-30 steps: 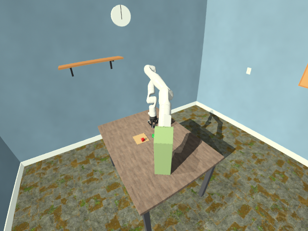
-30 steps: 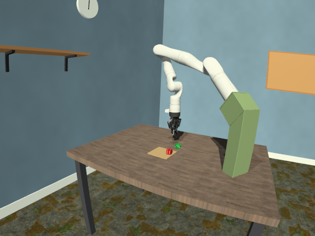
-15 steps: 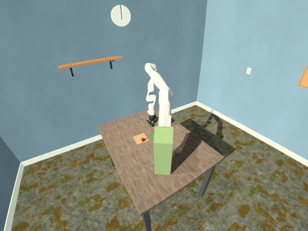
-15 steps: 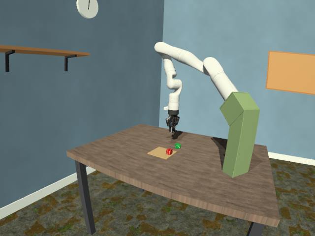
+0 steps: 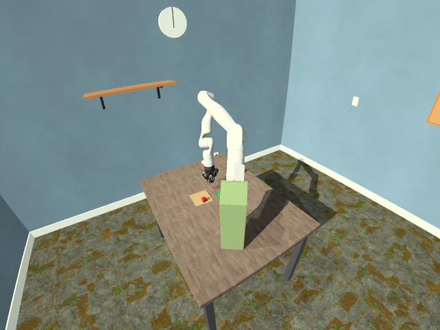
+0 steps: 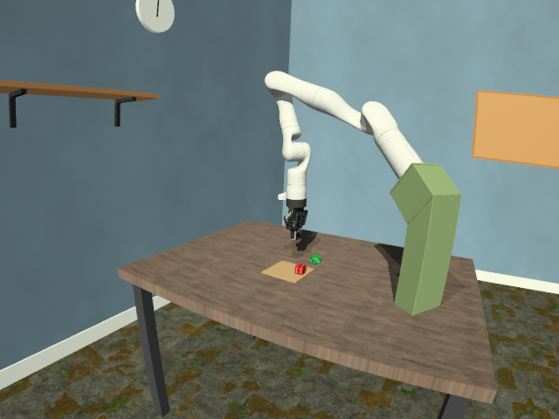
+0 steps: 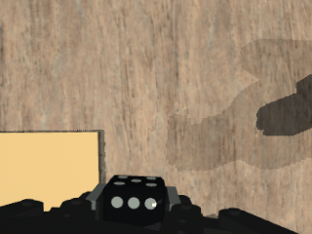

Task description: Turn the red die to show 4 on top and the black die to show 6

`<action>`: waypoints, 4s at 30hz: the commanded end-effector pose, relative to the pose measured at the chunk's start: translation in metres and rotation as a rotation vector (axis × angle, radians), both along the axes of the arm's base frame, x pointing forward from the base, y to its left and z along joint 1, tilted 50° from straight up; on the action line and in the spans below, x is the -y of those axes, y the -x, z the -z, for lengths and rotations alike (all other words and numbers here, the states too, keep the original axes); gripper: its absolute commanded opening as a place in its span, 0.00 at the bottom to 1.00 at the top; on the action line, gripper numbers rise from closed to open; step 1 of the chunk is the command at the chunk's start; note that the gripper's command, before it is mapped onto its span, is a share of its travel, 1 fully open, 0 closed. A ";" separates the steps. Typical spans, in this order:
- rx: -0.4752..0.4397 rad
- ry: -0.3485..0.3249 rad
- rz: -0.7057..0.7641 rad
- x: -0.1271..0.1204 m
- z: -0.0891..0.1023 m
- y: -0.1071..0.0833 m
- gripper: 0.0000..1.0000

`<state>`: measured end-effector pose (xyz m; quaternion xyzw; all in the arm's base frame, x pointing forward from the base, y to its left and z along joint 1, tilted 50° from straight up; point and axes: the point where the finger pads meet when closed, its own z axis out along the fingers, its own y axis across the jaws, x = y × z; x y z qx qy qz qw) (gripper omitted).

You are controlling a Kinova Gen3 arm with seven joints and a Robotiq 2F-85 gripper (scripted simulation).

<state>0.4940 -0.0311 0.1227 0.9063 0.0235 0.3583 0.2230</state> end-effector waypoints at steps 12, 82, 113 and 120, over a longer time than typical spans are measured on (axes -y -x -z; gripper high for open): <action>-0.050 0.095 -0.150 -0.104 0.034 -0.003 0.26; -0.051 0.098 -0.151 -0.073 0.096 -0.069 0.26; -0.051 0.098 -0.151 -0.074 0.096 -0.069 0.26; -0.051 0.098 -0.151 -0.074 0.096 -0.069 0.26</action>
